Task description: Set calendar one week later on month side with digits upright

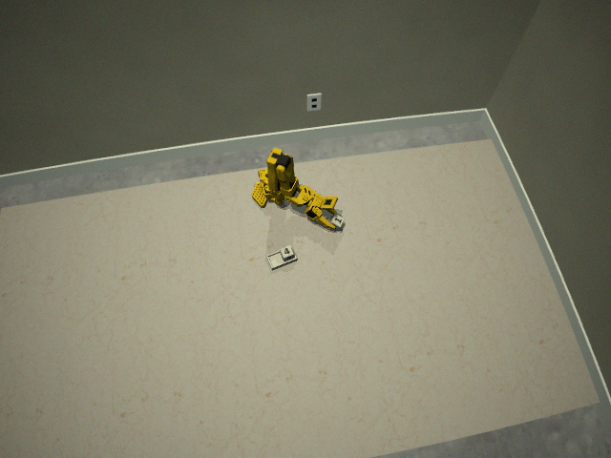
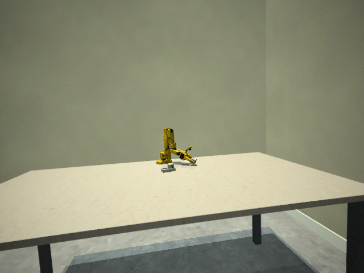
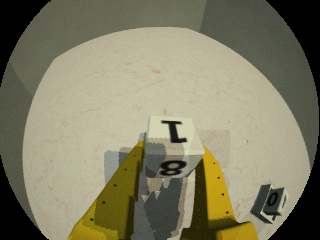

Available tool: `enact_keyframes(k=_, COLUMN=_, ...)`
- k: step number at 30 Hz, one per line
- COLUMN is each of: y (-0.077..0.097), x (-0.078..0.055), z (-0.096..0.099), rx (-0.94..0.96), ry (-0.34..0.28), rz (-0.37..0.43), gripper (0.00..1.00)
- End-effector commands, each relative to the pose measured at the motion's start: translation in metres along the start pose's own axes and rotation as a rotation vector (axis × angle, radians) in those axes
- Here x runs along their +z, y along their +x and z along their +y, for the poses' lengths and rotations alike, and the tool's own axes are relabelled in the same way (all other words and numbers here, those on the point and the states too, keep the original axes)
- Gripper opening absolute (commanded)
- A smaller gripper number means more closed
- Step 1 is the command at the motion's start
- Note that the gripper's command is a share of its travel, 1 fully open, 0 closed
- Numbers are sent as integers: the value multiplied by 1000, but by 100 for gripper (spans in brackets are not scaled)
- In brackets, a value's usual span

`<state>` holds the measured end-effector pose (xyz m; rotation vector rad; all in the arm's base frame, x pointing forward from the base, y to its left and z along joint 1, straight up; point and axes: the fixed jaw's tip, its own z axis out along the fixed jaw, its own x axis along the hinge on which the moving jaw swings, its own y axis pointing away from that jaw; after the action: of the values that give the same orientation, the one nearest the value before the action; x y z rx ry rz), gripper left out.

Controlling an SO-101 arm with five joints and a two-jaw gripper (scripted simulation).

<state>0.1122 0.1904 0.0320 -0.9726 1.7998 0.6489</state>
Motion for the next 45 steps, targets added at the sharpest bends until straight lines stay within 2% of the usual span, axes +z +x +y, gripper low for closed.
enact_keyframes(k=1, y=-10, x=3, z=-1, rx=15, ry=5, rz=-51, gripper=0)
enact_keyframes(k=34, y=-1, x=6, z=-1, rx=15, ry=5, rz=-51, gripper=0)
enact_keyframes(k=45, y=-1, x=6, z=-1, rx=15, ry=5, rz=-51, gripper=18)
